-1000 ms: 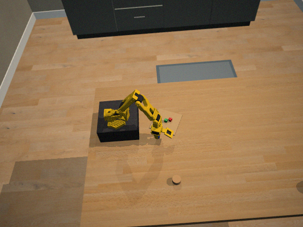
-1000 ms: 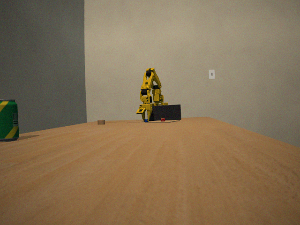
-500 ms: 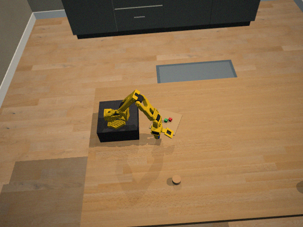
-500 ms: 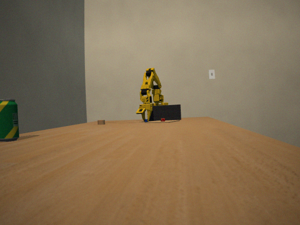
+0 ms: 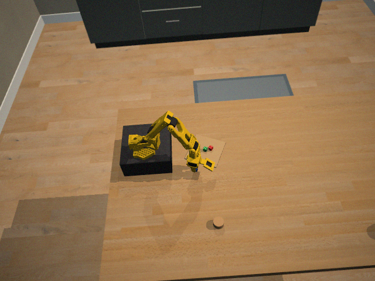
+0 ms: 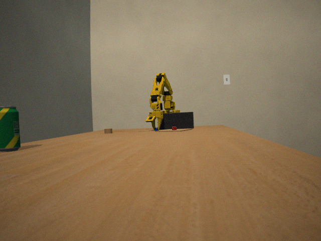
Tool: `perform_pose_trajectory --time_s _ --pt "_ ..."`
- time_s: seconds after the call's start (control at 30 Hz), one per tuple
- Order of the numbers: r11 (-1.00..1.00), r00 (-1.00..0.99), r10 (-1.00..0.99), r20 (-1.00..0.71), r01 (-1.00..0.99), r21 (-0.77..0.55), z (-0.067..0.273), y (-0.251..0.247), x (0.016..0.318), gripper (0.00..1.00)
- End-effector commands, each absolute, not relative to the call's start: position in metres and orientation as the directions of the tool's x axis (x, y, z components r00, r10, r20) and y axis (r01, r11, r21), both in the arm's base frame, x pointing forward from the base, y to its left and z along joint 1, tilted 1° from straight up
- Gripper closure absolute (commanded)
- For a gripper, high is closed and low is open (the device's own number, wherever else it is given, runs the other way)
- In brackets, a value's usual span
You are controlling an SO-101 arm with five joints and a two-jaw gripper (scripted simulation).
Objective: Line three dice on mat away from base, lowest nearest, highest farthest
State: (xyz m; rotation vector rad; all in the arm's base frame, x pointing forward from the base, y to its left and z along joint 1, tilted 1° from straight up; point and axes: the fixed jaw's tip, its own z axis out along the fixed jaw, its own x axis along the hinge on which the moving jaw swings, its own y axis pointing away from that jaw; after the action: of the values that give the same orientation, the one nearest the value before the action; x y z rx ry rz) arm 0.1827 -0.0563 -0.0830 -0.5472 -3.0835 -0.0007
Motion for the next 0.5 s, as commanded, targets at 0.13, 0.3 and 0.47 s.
perform_pose_trajectory --time_s 0.13,0.3,0.47 --pt "0.939 -0.939 0.345 0.014 0.345 0.0 -0.072 -0.058 0.183 1.0" --pt "0.939 -0.939 0.345 0.014 0.345 0.0 -0.061 -0.058 0.184 1.0" --pt "0.939 -0.939 0.345 0.014 0.345 0.0 -0.049 -0.058 0.184 1.0"
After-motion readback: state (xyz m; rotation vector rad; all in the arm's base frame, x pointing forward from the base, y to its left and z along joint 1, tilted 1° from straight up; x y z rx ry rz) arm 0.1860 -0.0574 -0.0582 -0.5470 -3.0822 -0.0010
